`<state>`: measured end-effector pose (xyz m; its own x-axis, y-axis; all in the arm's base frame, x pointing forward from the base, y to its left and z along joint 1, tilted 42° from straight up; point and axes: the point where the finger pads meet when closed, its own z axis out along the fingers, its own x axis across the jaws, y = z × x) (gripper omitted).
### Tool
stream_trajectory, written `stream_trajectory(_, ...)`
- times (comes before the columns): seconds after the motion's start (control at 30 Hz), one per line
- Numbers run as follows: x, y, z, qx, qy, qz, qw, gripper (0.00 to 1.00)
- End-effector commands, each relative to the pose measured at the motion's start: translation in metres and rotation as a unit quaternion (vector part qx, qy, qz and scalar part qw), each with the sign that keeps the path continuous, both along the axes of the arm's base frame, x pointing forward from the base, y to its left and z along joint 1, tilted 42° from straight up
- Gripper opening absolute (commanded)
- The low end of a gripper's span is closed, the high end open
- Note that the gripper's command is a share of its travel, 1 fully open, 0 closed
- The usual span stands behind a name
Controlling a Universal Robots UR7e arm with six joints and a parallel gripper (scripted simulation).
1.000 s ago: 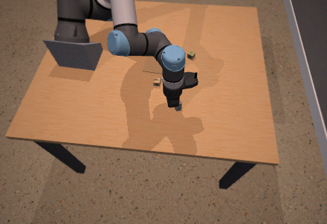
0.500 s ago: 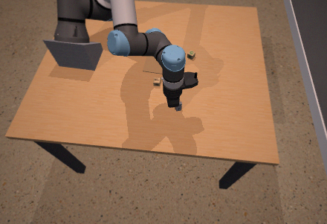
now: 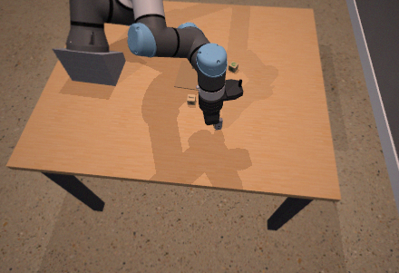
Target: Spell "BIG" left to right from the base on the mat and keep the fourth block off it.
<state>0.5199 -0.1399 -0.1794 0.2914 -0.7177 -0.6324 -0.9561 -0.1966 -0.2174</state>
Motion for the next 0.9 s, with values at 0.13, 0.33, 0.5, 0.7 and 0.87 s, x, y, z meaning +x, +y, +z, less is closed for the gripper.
stream_trajectory(0.13, -0.001, -0.040, 0.042, -0.001, -0.001, 0.000, 1.000, 0.57)
stream_trajectory(0.33, -0.001, -0.044, 0.047, -0.001, -0.001, 0.000, 1.000, 0.57)
stream_trajectory(0.5, -0.001, -0.042, 0.046, 0.000, 0.000, 0.001, 1.000, 0.57)
stream_trajectory(0.7, -0.003, -0.039, 0.046, 0.001, -0.001, 0.003, 1.000, 0.57)
stream_trajectory(0.87, -0.005, -0.032, 0.055, 0.001, -0.016, 0.021, 1.000, 0.57)
